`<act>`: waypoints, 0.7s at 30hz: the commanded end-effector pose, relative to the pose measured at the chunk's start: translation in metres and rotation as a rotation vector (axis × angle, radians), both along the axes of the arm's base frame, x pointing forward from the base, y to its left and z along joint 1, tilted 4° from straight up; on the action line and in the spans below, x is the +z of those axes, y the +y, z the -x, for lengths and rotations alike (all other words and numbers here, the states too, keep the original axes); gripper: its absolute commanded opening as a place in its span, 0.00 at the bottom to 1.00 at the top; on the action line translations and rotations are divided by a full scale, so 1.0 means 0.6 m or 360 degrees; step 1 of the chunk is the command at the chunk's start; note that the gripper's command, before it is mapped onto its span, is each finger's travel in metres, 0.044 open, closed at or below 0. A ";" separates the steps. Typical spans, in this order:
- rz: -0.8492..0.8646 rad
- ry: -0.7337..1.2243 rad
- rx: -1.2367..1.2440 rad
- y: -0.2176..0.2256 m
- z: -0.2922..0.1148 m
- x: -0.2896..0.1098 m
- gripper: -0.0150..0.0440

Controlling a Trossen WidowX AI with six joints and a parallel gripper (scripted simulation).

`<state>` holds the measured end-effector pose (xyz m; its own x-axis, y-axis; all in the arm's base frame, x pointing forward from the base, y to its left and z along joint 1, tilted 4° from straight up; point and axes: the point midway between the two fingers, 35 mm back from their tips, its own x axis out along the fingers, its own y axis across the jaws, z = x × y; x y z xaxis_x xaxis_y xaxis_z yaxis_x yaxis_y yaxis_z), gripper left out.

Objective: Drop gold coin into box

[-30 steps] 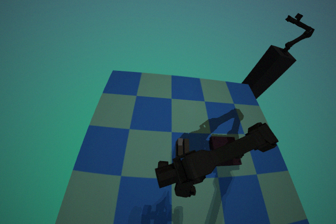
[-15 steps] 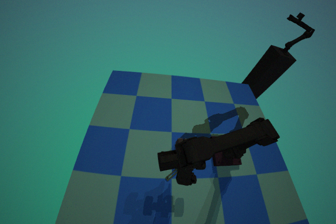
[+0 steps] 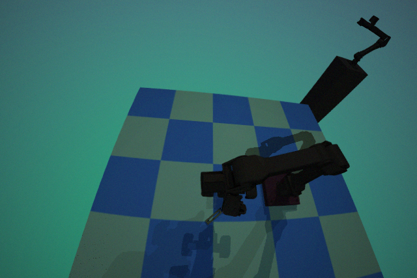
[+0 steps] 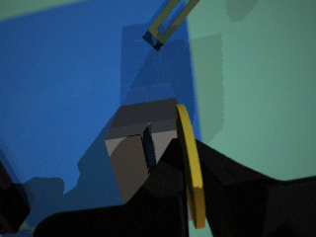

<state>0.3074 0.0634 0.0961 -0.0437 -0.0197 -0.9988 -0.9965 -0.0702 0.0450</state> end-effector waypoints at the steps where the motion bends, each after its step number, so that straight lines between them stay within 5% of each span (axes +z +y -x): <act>1: 0.0006 -0.0010 0.0004 -0.019 0.004 0.002 0.25; 21: 0.0012 -0.0007 0.0002 -0.091 0.031 0.002 0.25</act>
<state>0.2905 0.0143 0.0963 -0.0458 -0.0236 -0.9987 -0.9966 -0.0670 0.0473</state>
